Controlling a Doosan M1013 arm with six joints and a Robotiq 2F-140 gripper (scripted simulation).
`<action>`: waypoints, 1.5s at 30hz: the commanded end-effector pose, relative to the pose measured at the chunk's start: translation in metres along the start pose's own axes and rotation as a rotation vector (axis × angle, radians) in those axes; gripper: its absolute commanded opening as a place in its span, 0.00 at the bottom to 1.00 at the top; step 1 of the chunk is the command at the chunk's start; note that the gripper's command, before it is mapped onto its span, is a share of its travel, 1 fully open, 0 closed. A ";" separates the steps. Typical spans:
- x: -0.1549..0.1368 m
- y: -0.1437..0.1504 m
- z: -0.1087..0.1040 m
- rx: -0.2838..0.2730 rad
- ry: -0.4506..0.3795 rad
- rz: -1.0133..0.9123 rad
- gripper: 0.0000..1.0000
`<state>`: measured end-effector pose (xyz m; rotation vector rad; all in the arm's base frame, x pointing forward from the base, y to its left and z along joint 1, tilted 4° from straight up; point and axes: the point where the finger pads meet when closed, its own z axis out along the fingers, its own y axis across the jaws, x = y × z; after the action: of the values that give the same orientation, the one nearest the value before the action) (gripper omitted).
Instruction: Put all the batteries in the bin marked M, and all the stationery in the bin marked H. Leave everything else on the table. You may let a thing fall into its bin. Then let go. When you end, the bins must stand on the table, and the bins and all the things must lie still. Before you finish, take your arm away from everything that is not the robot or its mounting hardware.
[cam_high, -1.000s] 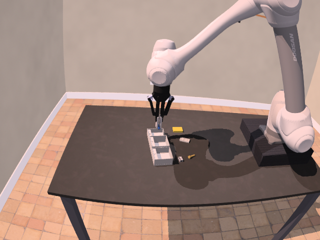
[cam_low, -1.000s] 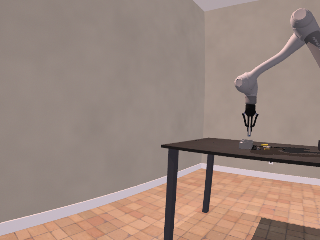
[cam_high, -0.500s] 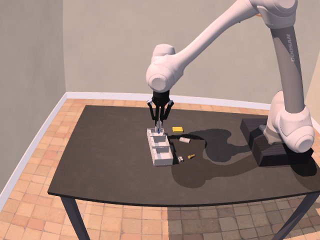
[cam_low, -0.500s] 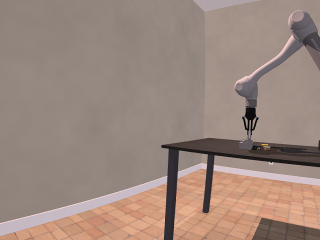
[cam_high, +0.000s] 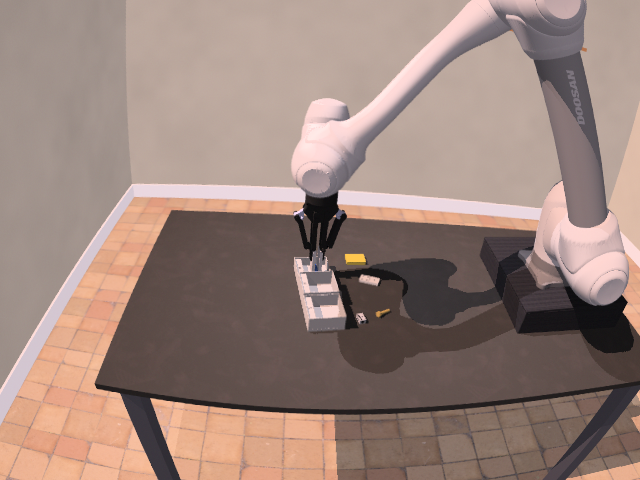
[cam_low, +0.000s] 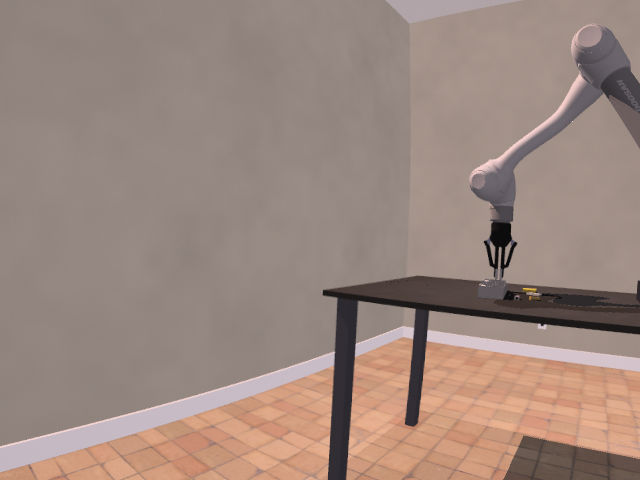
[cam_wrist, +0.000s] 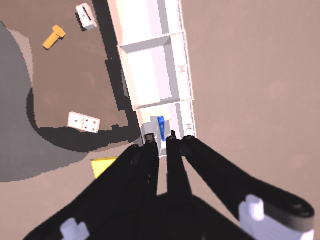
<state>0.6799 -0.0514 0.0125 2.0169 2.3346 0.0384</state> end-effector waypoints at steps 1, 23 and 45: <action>0.000 0.000 0.001 0.000 0.000 0.000 0.03; 0.000 0.000 0.001 0.000 0.000 0.000 0.15; 0.000 0.000 -0.017 0.000 0.000 0.000 0.15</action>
<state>0.6791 -0.0513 0.0273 2.0169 2.3346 0.0385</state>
